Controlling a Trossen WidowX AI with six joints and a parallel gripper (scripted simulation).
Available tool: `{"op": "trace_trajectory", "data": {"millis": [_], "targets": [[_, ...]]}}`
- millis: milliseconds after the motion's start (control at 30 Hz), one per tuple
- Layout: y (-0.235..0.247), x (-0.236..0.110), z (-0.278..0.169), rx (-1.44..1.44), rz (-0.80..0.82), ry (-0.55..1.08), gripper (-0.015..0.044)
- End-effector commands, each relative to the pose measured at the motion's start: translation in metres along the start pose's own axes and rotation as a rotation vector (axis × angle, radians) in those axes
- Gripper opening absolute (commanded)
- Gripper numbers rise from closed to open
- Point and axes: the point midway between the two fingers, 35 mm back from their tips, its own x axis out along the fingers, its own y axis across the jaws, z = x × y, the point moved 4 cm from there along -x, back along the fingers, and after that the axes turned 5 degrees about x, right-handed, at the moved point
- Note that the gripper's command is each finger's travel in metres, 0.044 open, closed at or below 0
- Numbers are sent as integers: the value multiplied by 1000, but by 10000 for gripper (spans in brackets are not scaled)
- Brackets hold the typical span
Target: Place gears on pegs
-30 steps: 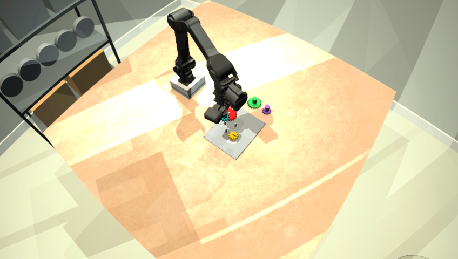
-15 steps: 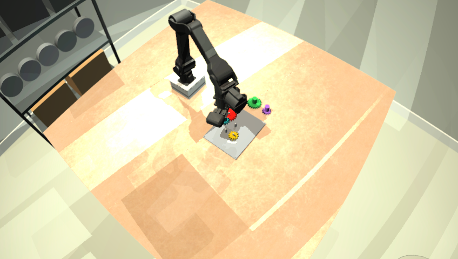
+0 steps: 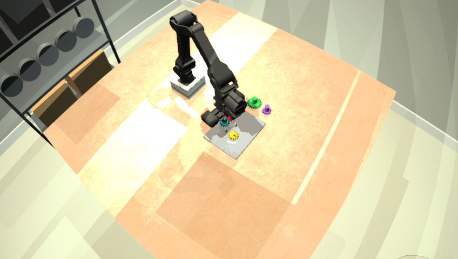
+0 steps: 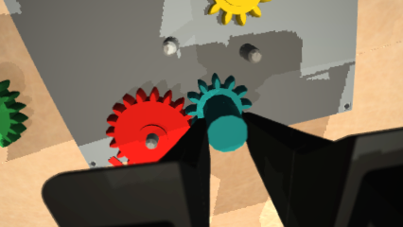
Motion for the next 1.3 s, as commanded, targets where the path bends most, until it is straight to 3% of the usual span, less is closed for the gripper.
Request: {"op": "trace_trajectory", "data": {"millis": [0,900,1067,1267], "targets": [[-1,1,0,74,-2,-1,0],[0,8,1,-416,-2,-1,0],[0,7,0,-362,-2,-1,131],[0,-3,1,-275,-2,-1,140]]}}
